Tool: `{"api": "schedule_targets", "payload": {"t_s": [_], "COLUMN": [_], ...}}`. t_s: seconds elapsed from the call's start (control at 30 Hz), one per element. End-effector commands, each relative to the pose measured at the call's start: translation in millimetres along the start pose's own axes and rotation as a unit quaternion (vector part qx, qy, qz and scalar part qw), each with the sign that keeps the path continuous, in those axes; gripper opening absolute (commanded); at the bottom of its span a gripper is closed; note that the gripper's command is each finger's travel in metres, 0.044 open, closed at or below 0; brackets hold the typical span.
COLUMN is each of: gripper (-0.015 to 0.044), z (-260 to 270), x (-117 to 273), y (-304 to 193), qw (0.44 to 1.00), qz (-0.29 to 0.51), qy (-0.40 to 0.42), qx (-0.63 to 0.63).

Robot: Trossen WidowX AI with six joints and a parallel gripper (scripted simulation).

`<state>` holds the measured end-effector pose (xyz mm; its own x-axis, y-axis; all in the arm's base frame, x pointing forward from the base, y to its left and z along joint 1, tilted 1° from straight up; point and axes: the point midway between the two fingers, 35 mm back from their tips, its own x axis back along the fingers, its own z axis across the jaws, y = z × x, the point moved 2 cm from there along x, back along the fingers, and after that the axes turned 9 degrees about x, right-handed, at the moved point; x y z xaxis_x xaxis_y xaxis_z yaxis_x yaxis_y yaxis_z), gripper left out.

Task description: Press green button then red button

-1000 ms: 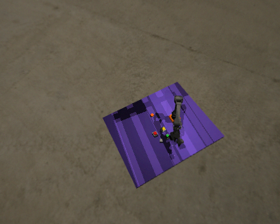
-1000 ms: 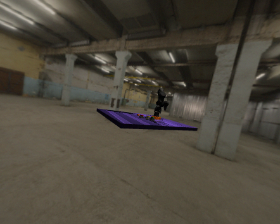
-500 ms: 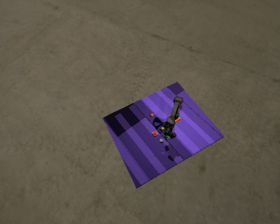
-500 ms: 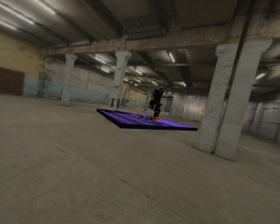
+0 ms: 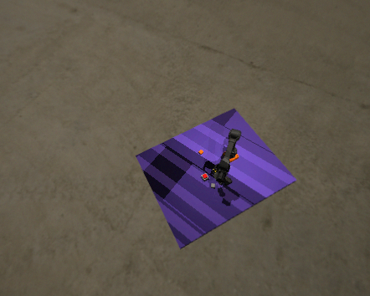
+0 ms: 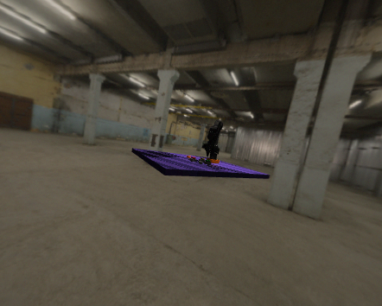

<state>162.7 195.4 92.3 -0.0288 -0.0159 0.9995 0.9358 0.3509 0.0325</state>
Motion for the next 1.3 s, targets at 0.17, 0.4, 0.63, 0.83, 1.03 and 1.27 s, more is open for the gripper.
{"api": "schedule_targets", "payload": {"t_s": [0.17,0.4,0.63,0.83,1.03,1.27], "gripper": [0.0020,0.0020,0.0020,0.0020,0.0020,0.0020], "z": [-1,-1,-1,-1,-1,-1], "x": [-3,-8,-19,-29,-36,-36], "y": [0,0,0,0,0,0], "qw": [1.000,1.000,1.000,1.000,1.000,1.000], "qz": [-0.001,-0.001,-0.001,-0.001,-0.001,-0.001], "qy": [-0.002,-0.002,-0.002,-0.003,-0.003,-0.003], "qx": [0.003,0.003,0.003,0.003,0.003,0.003]}}
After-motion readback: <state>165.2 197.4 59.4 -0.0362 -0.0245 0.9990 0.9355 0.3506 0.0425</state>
